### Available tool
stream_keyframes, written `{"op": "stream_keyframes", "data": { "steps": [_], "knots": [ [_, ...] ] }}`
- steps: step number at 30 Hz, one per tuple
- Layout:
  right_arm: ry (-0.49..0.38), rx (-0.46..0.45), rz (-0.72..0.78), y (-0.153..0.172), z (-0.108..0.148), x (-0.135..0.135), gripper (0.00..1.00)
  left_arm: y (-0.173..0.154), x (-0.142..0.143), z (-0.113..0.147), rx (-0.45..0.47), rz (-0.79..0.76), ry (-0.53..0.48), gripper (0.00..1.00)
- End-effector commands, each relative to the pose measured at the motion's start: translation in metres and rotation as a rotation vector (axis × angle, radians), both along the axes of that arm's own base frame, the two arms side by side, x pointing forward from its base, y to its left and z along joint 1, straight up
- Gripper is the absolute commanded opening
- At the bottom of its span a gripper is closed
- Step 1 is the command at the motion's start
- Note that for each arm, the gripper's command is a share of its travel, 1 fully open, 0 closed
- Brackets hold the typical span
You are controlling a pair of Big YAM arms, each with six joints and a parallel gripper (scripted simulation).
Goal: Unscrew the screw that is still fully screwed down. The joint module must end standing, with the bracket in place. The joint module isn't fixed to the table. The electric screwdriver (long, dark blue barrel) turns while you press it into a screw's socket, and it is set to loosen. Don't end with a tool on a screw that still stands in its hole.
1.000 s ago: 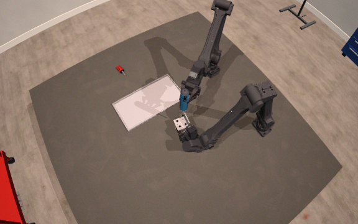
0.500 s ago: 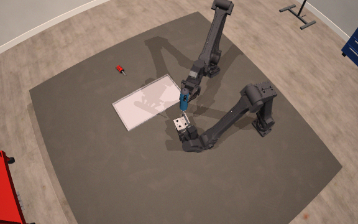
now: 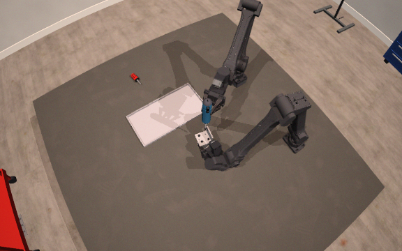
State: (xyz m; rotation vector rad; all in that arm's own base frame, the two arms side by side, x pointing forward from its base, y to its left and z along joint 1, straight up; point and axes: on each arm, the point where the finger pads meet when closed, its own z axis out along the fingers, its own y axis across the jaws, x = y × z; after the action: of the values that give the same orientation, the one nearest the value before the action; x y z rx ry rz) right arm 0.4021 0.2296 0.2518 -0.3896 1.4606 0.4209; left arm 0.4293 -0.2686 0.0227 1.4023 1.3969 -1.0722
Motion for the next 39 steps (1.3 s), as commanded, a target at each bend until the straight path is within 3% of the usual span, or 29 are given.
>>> {"op": "stream_keyframes", "data": {
  "steps": [1, 24, 33, 36, 39],
  "knots": [
    [-0.099, 0.058, -0.013, 0.002, 0.055, 0.02, 0.42, -0.002, 0.008, 0.007, -0.007, 0.001, -0.023, 0.59],
    [-0.095, 0.056, -0.014, 0.002, 0.053, 0.02, 0.42, -0.002, 0.008, 0.007, -0.007, 0.001, -0.023, 0.59],
    [-0.093, 0.055, -0.013, -0.004, 0.055, 0.009, 0.42, -0.002, 0.008, 0.007, -0.007, 0.001, -0.023, 0.59],
    [-0.039, 0.025, -0.013, -0.011, 0.024, -0.004, 0.42, -0.002, 0.008, 0.007, -0.007, 0.001, -0.023, 0.59],
    [-0.066, 0.04, -0.013, -0.009, 0.037, 0.0, 0.42, -0.002, 0.008, 0.007, -0.007, 0.001, -0.023, 0.59]
  ]
}}
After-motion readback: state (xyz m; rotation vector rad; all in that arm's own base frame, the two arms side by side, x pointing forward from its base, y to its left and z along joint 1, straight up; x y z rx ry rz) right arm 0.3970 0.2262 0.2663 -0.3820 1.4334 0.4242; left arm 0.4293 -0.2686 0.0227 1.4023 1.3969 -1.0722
